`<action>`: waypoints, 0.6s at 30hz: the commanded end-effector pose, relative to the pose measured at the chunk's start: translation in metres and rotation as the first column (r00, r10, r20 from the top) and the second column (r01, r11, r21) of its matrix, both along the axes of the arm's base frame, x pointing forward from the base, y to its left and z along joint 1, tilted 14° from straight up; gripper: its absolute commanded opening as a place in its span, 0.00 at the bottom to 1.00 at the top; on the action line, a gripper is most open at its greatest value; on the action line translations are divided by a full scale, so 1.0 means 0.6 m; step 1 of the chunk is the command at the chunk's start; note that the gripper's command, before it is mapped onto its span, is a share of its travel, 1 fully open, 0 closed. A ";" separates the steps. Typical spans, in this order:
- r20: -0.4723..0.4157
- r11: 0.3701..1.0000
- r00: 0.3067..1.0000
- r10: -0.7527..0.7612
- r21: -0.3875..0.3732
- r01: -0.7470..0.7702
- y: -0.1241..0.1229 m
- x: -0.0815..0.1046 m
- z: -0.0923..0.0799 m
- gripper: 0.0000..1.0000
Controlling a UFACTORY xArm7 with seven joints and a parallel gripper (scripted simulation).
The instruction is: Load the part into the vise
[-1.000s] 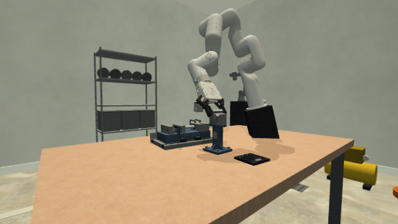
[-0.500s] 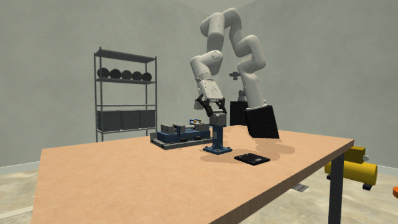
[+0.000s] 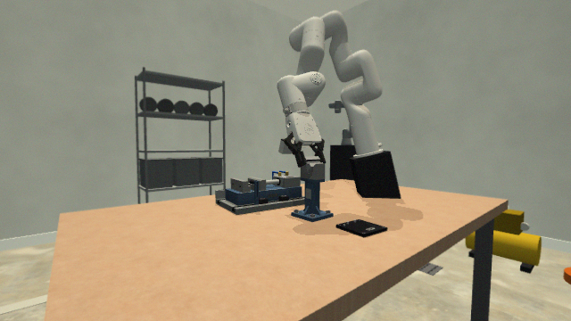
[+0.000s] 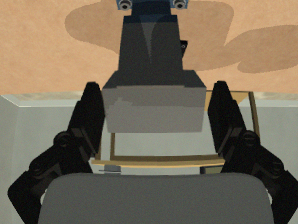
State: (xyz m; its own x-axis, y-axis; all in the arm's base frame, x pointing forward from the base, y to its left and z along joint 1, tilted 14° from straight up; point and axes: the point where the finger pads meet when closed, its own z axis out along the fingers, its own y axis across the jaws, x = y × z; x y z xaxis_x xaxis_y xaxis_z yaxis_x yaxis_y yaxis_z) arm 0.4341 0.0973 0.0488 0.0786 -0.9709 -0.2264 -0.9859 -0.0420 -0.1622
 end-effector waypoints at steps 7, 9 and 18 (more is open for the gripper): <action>0.003 0.998 1.000 -0.009 -0.058 0.009 0.002 0.002 0.002 0.89; 0.004 0.997 1.000 -0.011 -0.071 0.011 0.002 0.002 0.002 0.89; 0.007 0.991 1.000 -0.020 -0.130 0.021 0.003 0.002 0.003 0.89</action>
State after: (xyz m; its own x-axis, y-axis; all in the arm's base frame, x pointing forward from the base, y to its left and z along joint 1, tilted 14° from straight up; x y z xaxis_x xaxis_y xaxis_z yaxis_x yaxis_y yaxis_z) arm 0.4340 0.0984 0.0490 0.0631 -0.9902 -0.1248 -0.9860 -0.0425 -0.1615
